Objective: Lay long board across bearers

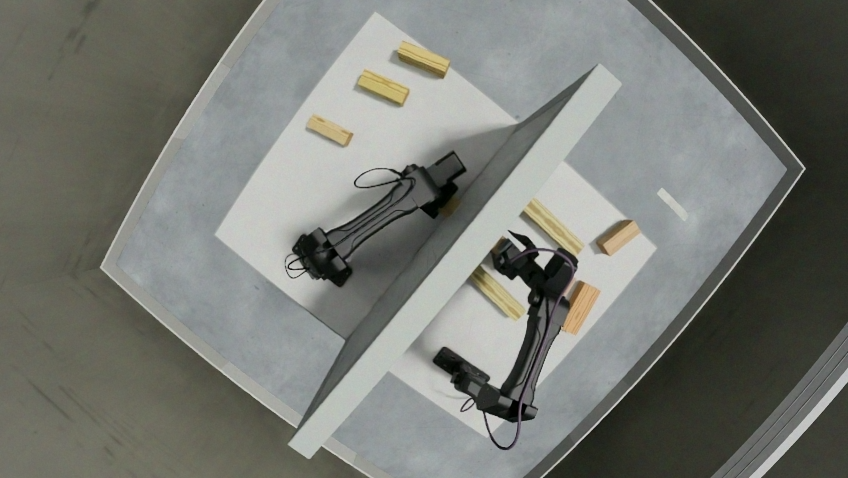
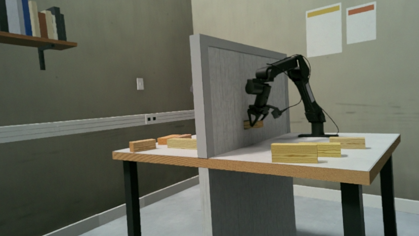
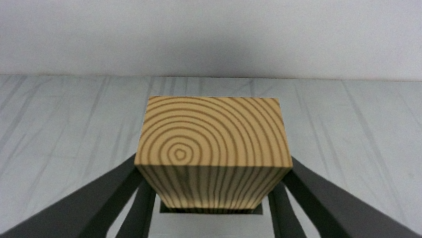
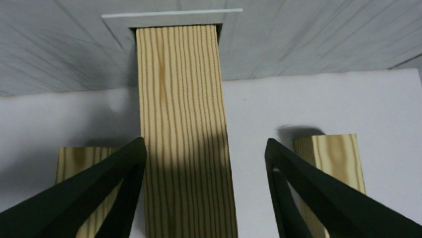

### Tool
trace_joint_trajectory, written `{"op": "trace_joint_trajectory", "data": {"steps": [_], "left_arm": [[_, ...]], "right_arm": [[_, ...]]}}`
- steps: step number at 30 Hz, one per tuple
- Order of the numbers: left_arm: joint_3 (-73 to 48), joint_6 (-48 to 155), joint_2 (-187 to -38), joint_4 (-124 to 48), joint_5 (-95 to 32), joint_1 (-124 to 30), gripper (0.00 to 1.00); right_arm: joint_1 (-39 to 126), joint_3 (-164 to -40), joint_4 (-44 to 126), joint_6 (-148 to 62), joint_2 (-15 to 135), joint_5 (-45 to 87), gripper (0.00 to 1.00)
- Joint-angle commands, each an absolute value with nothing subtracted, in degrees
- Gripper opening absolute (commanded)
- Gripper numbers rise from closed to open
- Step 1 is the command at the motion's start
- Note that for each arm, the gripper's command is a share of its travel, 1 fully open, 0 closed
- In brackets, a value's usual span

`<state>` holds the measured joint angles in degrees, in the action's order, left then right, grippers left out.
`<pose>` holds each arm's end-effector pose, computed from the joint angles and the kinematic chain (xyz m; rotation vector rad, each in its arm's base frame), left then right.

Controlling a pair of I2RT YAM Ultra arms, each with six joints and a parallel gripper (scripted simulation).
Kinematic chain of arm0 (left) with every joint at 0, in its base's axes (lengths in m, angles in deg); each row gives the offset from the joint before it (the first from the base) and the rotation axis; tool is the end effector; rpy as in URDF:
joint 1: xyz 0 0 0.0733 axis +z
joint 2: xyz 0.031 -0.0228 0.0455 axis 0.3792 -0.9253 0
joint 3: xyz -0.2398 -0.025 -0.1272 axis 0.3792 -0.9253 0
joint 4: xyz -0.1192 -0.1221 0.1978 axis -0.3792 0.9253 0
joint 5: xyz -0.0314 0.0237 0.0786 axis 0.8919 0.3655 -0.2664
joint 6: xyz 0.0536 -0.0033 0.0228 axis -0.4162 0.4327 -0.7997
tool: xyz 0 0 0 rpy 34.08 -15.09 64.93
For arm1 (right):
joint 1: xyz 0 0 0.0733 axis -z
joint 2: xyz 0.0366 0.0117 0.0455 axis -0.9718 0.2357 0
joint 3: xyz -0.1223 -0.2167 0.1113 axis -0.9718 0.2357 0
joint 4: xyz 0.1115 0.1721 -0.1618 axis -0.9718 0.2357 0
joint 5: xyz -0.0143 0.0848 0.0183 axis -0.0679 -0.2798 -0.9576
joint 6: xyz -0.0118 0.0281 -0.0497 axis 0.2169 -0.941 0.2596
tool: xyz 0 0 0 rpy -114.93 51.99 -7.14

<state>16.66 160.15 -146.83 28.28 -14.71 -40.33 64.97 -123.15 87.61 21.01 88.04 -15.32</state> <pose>0.3837 -0.1384 0.2345 2.0116 -2.0458 0.3562 0.3967 0.1090 0.2453 -1.6214 1.8337 0.6209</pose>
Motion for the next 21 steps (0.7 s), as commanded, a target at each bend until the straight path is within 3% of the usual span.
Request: {"op": "trace_joint_trajectory", "data": {"steps": [1, 21], "left_arm": [[19.2, 160.4, -143.8, 26.8, -10.8, -40.1, 0.0], [19.2, 160.4, -143.8, 26.8, -10.8, -40.1, 0.0]], "right_arm": [[64.0, -125.8, 91.6, 23.9, 89.7, -17.7, 0.73], [63.8, -128.4, 94.0, 26.1, 89.1, -20.0, 0.73]]}}
